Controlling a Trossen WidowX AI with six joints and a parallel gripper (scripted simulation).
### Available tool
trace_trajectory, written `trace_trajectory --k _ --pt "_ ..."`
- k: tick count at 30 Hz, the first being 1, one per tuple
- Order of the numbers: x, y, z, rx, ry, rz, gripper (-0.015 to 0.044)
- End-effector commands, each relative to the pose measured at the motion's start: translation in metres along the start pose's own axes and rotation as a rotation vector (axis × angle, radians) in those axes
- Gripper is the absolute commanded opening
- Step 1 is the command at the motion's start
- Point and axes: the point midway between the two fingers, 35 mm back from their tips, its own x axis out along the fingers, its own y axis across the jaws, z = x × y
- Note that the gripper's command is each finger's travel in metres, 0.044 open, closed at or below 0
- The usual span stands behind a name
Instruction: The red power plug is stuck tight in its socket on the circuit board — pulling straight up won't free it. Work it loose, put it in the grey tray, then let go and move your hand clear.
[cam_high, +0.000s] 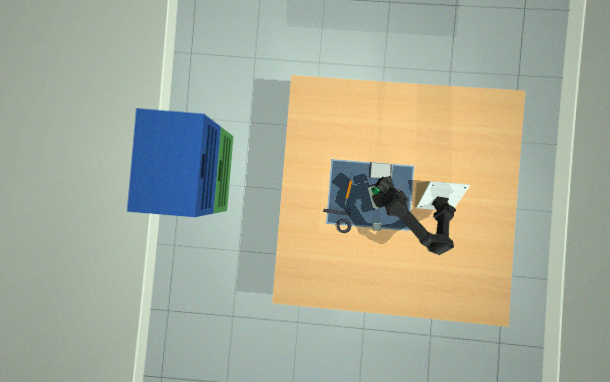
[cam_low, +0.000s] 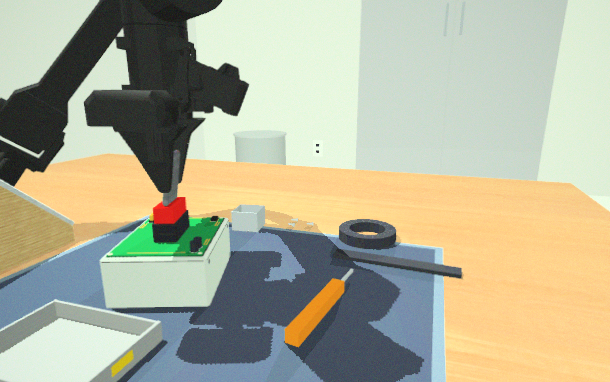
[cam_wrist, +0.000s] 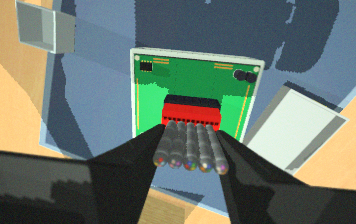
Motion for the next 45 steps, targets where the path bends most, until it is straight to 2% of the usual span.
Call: trace_trajectory --k 1,6,14,18,28,32,45 --pt "-0.015 0.002 0.000 0.005 -0.005 -0.038 0.0000" --pt "-0.022 0.006 0.000 0.005 -0.004 -0.091 0.0000" --pt "-0.022 -0.010 0.000 0.004 -0.005 0.104 0.0000" --pt "-0.023 -0.013 0.000 0.004 -0.005 0.132 0.0000" --pt "-0.026 0.008 0.000 0.006 -0.005 -0.109 0.0000" --pt "-0.027 0.010 0.000 0.006 -0.004 -0.139 0.0000" --pt "-0.029 -0.013 -0.001 0.004 -0.005 0.135 0.0000"
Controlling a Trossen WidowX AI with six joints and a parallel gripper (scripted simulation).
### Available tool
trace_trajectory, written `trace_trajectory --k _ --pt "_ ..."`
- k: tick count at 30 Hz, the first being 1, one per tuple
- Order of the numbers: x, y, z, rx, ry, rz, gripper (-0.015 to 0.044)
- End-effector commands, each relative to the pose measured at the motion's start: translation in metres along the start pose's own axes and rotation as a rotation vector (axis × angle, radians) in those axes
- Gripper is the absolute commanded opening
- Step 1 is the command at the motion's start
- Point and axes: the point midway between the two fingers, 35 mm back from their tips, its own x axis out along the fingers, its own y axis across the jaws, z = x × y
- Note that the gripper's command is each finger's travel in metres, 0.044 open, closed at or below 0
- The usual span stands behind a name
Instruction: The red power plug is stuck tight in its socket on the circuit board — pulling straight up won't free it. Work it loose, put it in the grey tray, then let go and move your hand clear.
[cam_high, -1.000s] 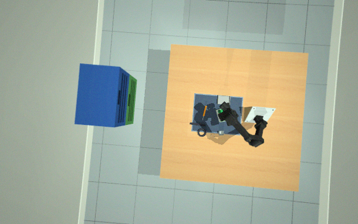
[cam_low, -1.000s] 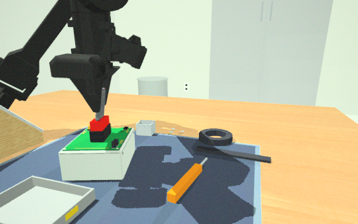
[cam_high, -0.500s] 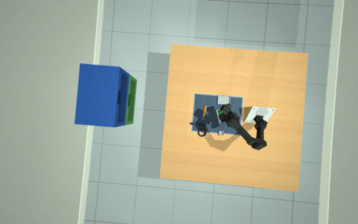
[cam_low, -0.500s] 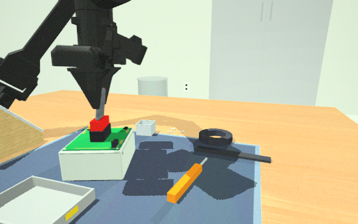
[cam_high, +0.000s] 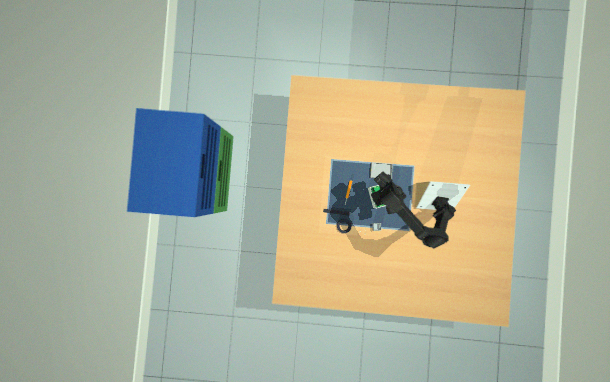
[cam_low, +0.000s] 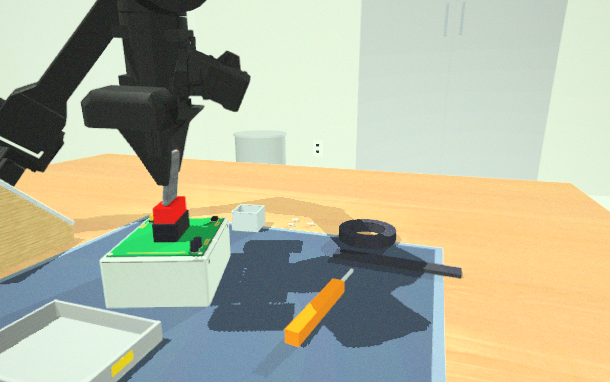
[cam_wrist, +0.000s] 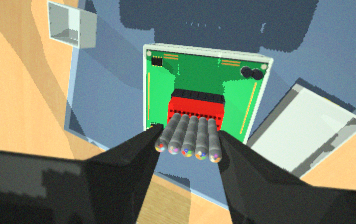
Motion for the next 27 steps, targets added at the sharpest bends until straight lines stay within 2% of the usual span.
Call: trace_trajectory --k 1,14,18,27 --pt "-0.019 -0.007 -0.002 0.012 -0.043 0.023 0.0000" --pt "-0.021 0.016 -0.002 0.019 -0.041 -0.251 0.0000" --pt "-0.022 0.013 -0.002 0.018 -0.041 -0.206 0.0000" --pt "-0.025 -0.006 -0.002 0.012 -0.043 0.019 0.0000"
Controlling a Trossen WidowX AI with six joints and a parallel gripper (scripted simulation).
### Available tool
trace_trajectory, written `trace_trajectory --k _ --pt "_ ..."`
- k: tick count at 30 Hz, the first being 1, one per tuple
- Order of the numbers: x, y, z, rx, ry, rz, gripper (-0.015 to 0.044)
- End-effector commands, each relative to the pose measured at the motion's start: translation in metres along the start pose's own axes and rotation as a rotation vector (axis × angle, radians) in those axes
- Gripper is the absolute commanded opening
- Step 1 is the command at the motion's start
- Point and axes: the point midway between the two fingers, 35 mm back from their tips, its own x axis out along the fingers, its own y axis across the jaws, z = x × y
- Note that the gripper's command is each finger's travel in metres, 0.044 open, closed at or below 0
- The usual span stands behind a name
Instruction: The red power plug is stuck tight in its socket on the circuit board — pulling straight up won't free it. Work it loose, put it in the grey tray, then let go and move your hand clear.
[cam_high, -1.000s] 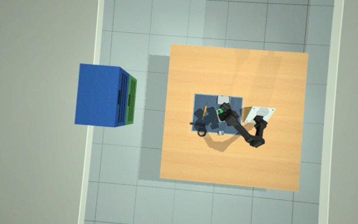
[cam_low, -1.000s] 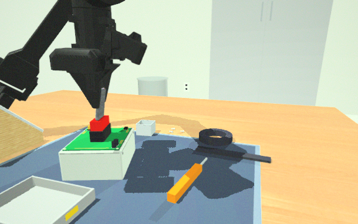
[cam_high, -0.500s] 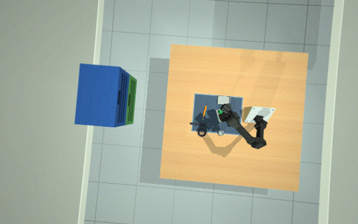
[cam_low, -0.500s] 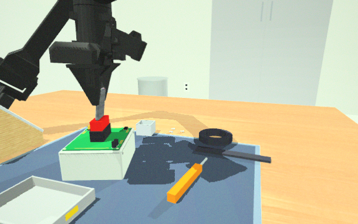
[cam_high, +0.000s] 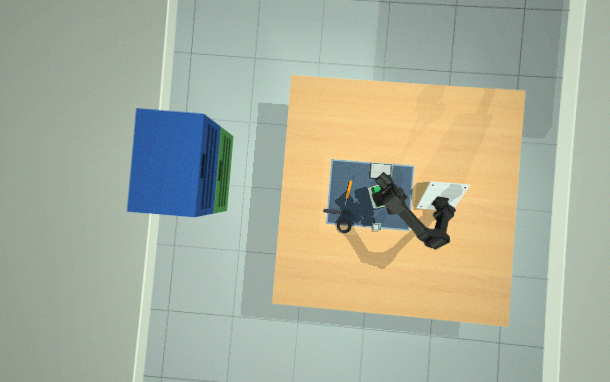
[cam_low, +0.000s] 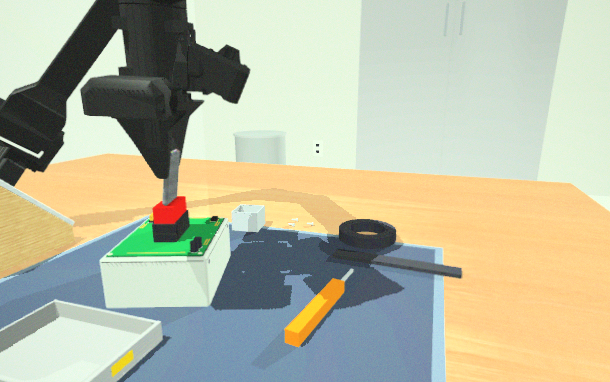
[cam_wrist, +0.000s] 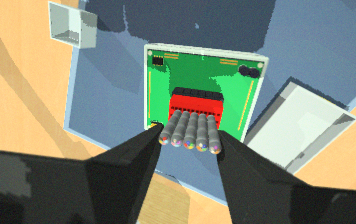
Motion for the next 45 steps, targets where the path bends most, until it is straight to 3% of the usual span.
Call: trace_trajectory --k 1,15,22,33,43,45 --pt "-0.020 -0.009 -0.002 0.011 -0.040 0.047 0.0000" --pt "-0.021 0.015 -0.001 0.018 -0.038 -0.228 0.0000" --pt "-0.024 0.003 -0.002 0.015 -0.039 -0.091 0.0000" --pt "-0.033 0.004 -0.002 0.015 -0.039 -0.091 0.0000" --pt "0.000 0.001 -0.001 0.014 -0.040 -0.090 0.0000" --pt "0.000 0.001 -0.001 0.014 -0.040 -0.090 0.0053"
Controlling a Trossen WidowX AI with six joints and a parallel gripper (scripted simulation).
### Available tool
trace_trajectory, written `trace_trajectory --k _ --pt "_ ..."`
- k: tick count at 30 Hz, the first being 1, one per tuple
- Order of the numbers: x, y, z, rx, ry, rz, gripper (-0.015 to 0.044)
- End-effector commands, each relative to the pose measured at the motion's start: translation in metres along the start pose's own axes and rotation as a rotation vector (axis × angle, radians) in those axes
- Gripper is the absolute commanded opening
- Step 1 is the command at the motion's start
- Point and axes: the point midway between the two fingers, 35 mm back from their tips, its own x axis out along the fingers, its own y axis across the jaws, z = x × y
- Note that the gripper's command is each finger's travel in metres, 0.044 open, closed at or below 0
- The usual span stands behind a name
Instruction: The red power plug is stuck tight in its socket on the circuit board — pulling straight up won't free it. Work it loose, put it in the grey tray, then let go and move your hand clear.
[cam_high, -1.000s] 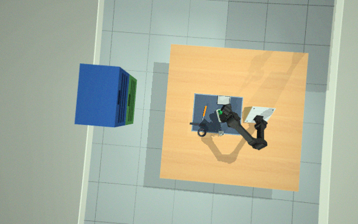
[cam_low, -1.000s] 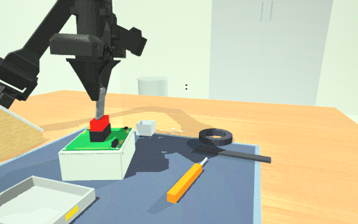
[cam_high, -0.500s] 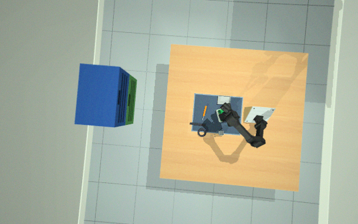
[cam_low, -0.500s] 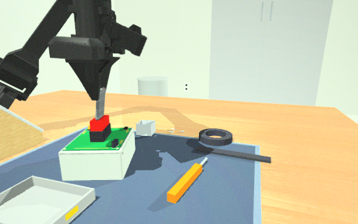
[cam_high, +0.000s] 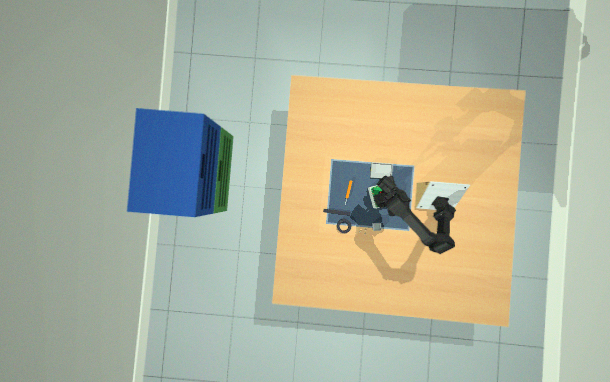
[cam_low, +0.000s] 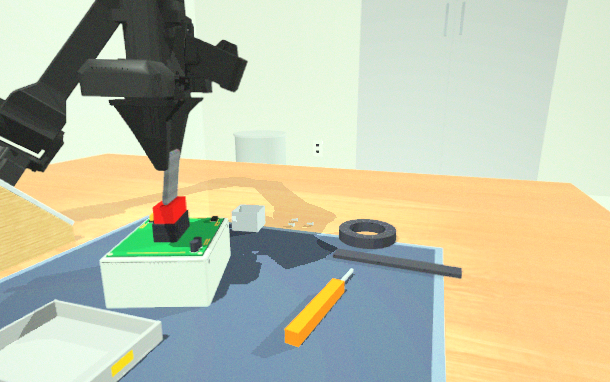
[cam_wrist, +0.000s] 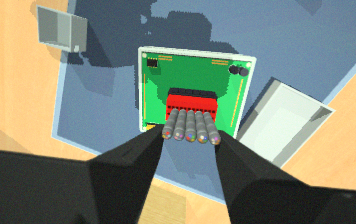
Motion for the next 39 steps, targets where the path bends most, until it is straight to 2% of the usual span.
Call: trace_trajectory --k 1,8,30,39 --pt "0.004 -0.001 0.002 -0.004 -0.011 -0.008 0.0079" --pt "0.004 -0.001 0.002 -0.004 -0.011 -0.008 0.0250" --pt "0.023 -0.001 0.002 -0.005 -0.011 -0.008 0.0250" --pt "0.023 -0.001 0.002 -0.005 -0.011 -0.008 0.0013"
